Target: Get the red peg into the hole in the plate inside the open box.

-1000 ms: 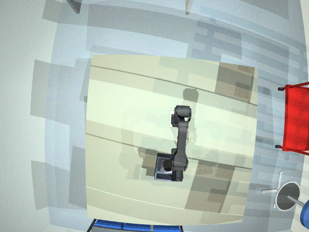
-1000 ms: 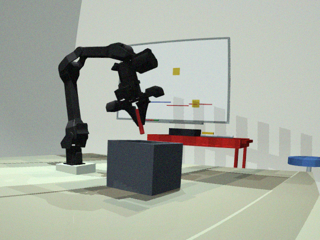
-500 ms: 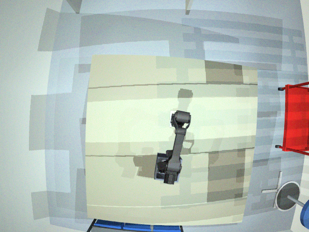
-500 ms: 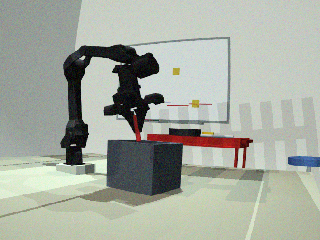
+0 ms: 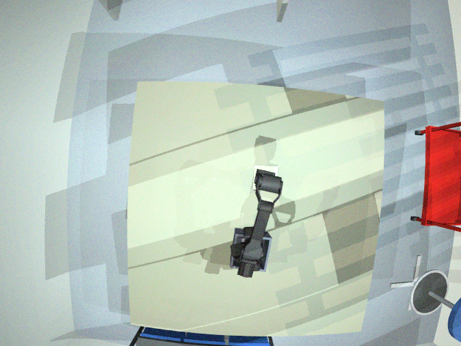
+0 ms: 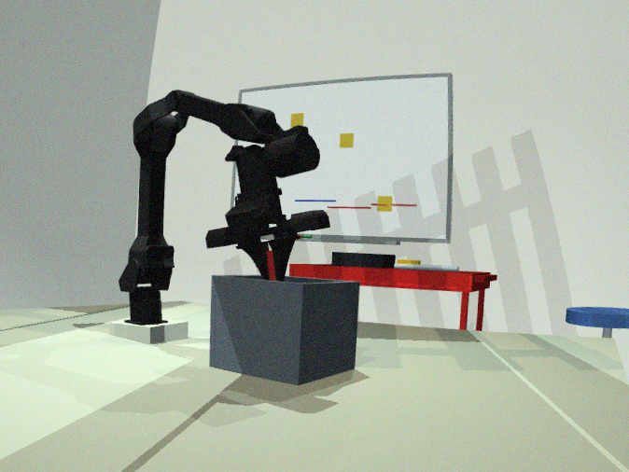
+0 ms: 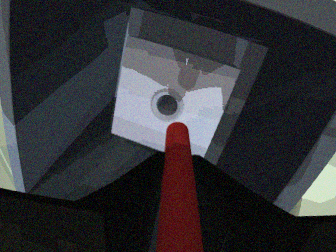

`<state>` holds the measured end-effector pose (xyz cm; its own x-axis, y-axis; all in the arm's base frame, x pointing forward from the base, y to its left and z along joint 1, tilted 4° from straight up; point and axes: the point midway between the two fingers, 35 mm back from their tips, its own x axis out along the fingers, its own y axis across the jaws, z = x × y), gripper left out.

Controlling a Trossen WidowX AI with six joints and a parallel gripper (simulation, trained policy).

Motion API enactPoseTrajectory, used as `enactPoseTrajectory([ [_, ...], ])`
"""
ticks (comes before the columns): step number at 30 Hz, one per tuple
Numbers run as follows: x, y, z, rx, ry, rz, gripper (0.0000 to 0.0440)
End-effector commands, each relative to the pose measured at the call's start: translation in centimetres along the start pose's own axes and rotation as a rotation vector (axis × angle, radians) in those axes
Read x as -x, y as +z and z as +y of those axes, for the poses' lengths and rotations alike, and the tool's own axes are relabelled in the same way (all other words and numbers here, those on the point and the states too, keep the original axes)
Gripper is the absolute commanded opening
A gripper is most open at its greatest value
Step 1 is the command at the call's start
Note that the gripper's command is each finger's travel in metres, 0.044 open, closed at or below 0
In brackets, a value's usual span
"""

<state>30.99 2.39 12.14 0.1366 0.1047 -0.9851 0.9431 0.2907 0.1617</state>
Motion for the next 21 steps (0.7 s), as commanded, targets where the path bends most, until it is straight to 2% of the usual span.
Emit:
enactPoseTrajectory([
  [1,-1.0,0.0,-0.1,0.006,-0.011,0.017,0.0014],
  [18,-5.2,0.7,0.6,0.062,-0.027,0.035,0.0000],
  [19,-5.3,0.7,0.6,0.065,-0.031,0.033,0.0006],
  [21,-5.7,0.8,0.5,0.069,-0.041,0.032,0.0052],
])
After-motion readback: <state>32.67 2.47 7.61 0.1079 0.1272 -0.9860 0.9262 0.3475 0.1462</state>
